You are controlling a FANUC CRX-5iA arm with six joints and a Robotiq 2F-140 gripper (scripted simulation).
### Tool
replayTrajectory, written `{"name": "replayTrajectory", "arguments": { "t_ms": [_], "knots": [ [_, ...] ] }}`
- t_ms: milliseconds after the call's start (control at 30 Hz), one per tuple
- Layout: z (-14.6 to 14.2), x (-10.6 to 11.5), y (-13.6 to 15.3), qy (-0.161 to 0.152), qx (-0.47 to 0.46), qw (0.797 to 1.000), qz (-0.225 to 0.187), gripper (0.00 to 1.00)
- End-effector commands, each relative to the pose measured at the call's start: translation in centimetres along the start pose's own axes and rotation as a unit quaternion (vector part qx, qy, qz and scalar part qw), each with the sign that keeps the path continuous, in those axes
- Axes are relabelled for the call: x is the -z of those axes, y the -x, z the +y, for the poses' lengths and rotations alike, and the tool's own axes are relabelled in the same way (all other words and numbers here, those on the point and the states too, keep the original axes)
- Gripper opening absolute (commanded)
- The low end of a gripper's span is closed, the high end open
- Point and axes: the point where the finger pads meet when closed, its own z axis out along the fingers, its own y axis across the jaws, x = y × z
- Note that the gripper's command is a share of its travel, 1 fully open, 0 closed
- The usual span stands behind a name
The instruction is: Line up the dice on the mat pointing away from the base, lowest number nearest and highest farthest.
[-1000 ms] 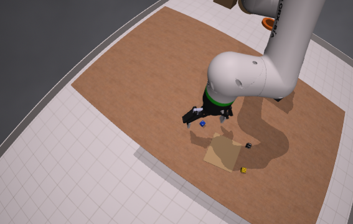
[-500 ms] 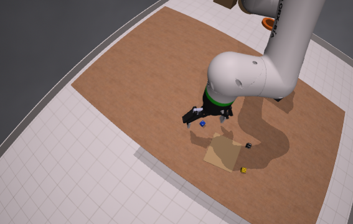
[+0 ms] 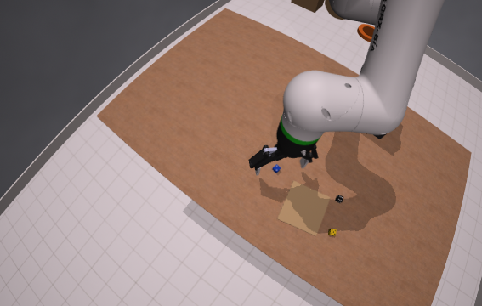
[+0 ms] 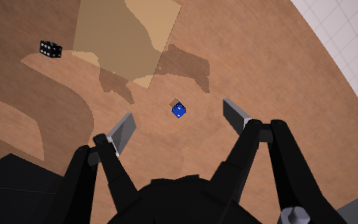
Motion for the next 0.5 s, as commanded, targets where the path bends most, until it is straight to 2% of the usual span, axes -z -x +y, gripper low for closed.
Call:
{"name": "replayTrajectory", "arguments": {
  "t_ms": [0, 167, 400, 467],
  "knots": [
    [0.0, 0.0, 0.0, 0.000, 0.000, 1.000, 0.000, 1.00],
    [-0.7, 0.0, -0.6, 0.000, 0.000, 1.000, 0.000, 1.00],
    [-3.7, 0.0, -2.7, 0.000, 0.000, 1.000, 0.000, 1.00],
    [-3.7, 0.0, -2.7, 0.000, 0.000, 1.000, 0.000, 1.00]
  ]
}}
